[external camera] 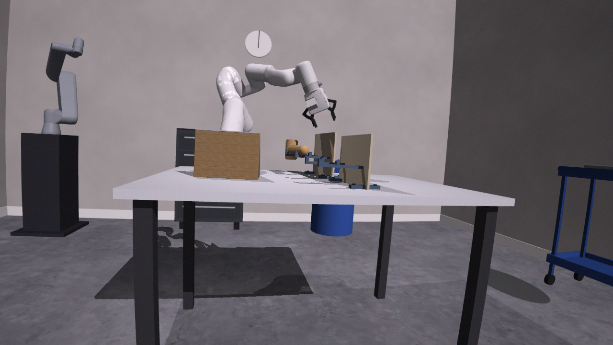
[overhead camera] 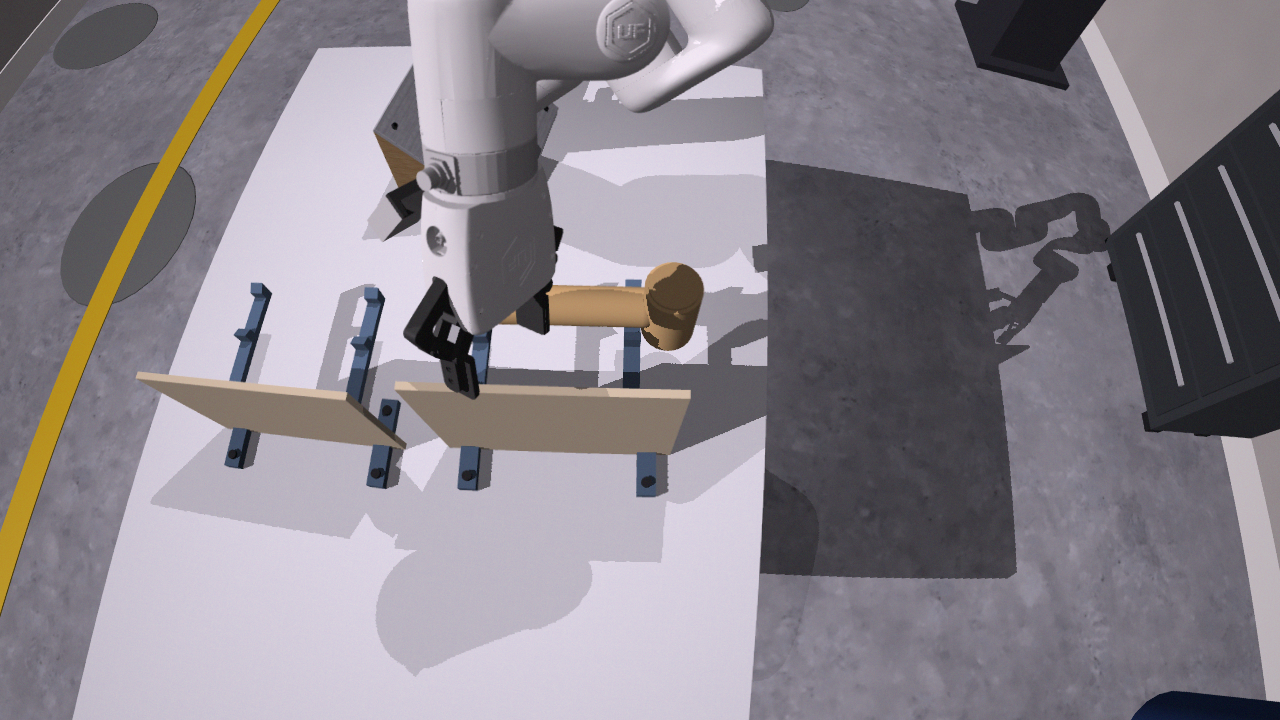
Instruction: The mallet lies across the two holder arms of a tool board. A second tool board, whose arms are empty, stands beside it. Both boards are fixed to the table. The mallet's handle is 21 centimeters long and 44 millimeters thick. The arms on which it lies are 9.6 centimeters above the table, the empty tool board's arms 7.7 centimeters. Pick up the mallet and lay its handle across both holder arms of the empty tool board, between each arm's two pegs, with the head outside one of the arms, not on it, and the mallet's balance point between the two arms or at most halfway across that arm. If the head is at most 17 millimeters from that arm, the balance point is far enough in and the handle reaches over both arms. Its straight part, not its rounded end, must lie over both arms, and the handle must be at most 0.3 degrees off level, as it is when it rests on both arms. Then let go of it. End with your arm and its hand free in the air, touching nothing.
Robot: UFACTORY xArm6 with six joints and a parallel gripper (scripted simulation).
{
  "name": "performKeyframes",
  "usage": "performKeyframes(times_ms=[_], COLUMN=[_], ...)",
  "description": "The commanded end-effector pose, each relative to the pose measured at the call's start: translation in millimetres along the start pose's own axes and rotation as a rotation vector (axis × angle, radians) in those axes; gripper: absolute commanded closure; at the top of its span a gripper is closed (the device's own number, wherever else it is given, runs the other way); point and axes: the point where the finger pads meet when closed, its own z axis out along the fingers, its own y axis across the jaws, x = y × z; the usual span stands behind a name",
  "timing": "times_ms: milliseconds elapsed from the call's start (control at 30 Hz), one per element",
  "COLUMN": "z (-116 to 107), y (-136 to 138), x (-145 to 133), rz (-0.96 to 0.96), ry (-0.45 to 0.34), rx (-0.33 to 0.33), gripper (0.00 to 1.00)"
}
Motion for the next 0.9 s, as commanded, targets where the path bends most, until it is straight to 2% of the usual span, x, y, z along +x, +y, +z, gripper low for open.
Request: performKeyframes(times_ms=[0,633,867], z=[-0.8,-0.8,-1.2], y=[-1.0,-0.9,2.5], x=[-0.7,-0.7,-0.4], rz=[-0.001,0.001,0.064], ry=[0.000,0.000,0.015], rx=[0.003,0.003,0.007], gripper=[0.00,0.00,0.00])
